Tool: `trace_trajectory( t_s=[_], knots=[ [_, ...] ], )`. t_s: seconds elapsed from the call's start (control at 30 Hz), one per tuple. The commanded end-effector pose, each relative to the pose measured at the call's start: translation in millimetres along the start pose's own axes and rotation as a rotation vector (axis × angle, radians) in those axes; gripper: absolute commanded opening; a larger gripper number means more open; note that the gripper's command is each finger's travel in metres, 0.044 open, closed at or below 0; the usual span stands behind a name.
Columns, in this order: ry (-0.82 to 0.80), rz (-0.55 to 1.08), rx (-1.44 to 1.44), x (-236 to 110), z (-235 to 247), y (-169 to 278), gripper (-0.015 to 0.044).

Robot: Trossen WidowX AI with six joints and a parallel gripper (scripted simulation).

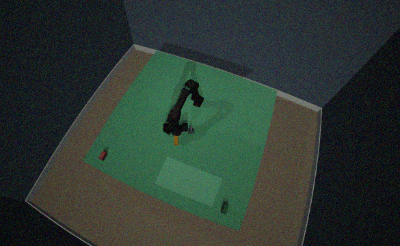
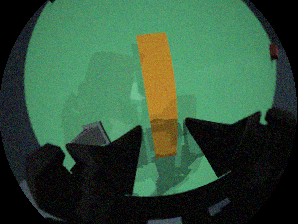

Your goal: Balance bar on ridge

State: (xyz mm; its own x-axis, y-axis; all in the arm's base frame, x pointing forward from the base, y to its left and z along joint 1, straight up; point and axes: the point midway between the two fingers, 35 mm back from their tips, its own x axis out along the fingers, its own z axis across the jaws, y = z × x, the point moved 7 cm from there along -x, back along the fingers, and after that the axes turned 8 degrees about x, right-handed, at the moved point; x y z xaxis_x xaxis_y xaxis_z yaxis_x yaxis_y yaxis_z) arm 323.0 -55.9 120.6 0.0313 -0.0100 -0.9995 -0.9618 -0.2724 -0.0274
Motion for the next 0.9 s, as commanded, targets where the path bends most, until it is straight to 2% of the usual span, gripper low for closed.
trace_trajectory(
  t_s=[0.0, 0.17, 0.4, 0.5, 0.87],
  knots=[
    [0.0, 0.0, 0.0, 0, 0, 0, 0.0262],
    [0.0, 0.0, 0.0, 0, 0, 0, 0.0131],
    [0.0, 0.0, 0.0, 0, 0, 0, 0.0085],
    [0.0, 0.0, 0.0, -4, 0, -1, 0.0006],
    [-0.001, -0.002, 0.001, -32, -2, -4, 0.0]
  ],
)
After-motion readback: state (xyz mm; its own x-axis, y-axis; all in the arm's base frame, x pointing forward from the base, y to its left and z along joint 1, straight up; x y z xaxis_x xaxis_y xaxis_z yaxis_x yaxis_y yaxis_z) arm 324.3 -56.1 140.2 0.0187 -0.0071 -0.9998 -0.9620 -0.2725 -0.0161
